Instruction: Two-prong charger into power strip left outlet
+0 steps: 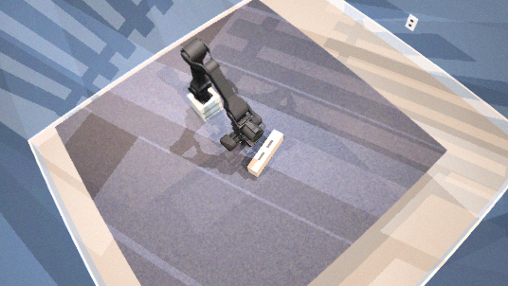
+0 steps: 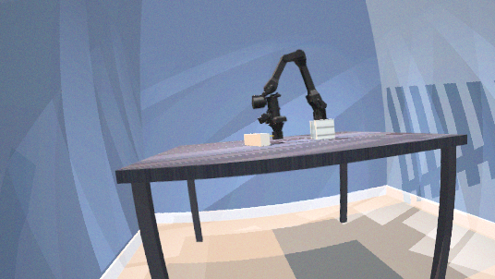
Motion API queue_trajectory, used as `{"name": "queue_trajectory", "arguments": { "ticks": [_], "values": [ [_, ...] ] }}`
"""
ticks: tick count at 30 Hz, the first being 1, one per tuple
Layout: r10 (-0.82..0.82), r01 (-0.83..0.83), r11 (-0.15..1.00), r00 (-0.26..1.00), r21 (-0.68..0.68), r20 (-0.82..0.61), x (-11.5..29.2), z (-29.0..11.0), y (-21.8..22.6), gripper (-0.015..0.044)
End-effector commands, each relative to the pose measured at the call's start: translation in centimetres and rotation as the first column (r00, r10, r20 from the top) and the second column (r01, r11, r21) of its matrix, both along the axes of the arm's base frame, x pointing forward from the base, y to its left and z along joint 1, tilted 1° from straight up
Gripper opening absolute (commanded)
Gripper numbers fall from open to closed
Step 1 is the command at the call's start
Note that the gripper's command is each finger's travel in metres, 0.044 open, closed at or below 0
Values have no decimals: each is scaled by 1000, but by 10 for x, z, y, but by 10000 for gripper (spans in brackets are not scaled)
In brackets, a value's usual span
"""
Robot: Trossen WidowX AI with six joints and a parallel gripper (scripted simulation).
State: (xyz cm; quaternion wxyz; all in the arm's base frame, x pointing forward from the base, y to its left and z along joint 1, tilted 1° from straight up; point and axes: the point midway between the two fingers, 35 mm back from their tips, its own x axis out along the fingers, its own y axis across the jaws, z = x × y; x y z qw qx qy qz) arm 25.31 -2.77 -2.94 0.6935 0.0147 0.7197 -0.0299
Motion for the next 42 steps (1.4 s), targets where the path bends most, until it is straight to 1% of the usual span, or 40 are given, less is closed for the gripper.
{"name": "queue_trajectory", "arguments": {
  "ticks": [1, 9, 42],
  "values": [
    [53, -53, 999, 999, -4, -6, -3, -4, 7, 0],
    [143, -143, 990, 990, -5, -9, -7, -9, 22, 0],
    [180, -180, 984, 984, -6, -7, 29, -9, 33, 0]
  ]
}}
